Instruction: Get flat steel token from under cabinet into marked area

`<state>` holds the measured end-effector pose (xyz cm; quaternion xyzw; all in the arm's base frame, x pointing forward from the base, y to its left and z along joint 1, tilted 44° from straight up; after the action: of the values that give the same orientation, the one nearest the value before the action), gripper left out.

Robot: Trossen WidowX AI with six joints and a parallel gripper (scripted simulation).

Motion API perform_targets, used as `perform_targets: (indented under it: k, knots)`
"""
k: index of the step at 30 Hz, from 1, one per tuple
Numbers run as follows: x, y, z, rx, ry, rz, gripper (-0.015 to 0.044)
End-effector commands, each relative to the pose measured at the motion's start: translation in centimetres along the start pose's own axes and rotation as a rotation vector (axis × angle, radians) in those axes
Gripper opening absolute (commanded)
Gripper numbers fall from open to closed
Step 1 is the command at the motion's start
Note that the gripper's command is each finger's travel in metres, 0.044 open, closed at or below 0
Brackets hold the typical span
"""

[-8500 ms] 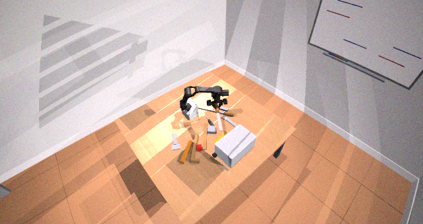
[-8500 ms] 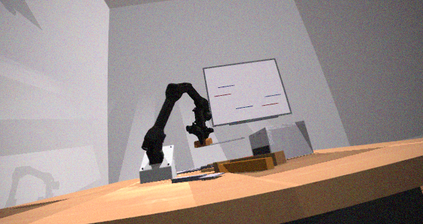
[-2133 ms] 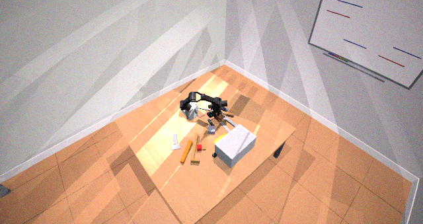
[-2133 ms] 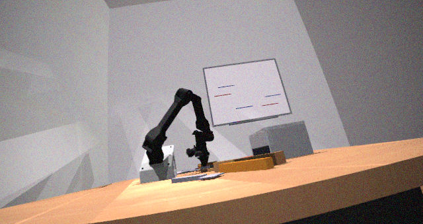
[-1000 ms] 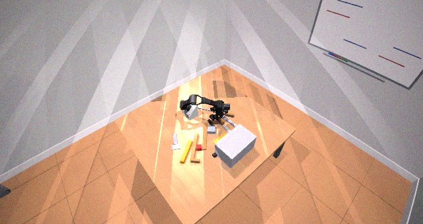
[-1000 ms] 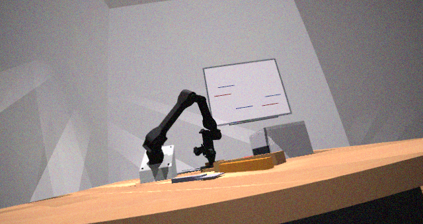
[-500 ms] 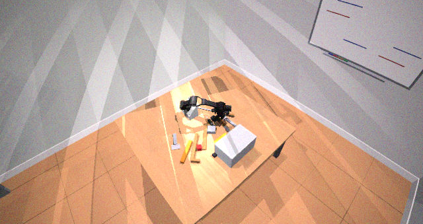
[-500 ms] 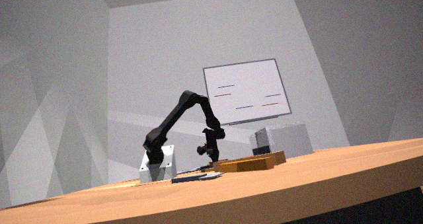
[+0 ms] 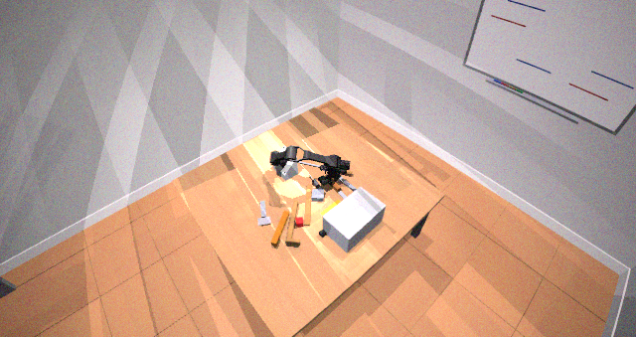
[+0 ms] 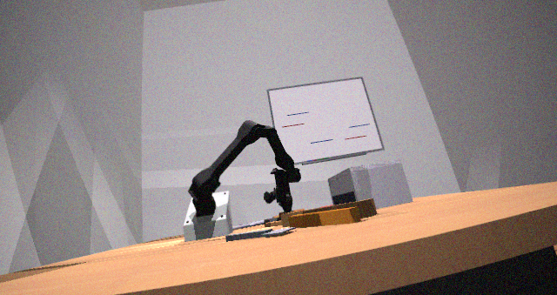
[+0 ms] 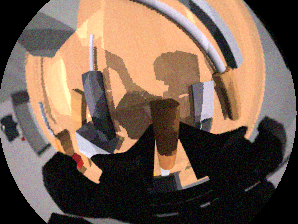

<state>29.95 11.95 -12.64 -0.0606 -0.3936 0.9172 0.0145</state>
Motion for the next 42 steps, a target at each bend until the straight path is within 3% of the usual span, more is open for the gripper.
perform_targets:
  k: [1, 42]
  knots:
    - [-0.6, 0.0, -0.1, -0.004, 0.002, 0.000, 0.0000]
    - [-5.1, -0.1, -0.3, -0.003, 0.003, 0.002, 0.0000]
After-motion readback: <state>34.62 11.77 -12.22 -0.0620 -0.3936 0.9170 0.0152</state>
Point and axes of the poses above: the point midway between the two fingers, 35 mm back from their tips, its own y axis out along the fingers, its own z axis across the jaws, x = y × z, the point moved 4 cm from there along -y, back along the fingers, and after that the axes turned 3 degrees about y, right-handed, at the moved point
